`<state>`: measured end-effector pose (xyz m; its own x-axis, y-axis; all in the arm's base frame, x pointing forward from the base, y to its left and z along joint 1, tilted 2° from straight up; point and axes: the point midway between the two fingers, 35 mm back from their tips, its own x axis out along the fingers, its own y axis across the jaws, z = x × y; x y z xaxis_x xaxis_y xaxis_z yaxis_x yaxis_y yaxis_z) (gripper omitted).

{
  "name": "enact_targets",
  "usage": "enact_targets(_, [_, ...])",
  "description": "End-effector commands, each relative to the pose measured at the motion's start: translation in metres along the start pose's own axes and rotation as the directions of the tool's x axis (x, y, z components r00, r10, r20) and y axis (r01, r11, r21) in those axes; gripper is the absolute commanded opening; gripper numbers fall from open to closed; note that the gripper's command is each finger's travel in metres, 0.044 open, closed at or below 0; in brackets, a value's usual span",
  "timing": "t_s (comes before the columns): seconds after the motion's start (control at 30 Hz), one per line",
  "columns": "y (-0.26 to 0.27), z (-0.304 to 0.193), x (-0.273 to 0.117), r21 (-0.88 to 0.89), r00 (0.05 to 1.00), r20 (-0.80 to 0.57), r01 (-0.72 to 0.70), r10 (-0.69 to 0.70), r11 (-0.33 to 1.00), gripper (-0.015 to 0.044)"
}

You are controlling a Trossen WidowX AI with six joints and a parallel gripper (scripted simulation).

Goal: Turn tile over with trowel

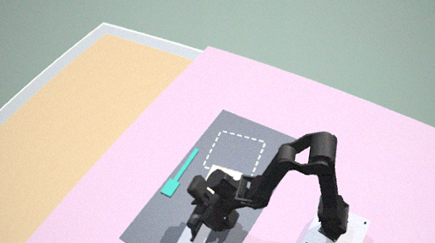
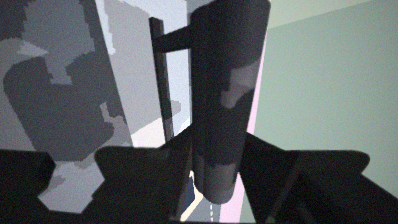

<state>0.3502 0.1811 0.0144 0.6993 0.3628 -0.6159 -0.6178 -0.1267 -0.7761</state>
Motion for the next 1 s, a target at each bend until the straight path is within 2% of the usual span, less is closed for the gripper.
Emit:
enact_targets(0.0, [-0.001,-0.008,0.0,0.0,1.0,-0.003,0.002,-0.002,1.0,0.0])
enact_targets(0.97, [-0.005,-0.047,-0.004,-0.02,1.0,-0.02,0.003,-0.004,1.0,0.0])
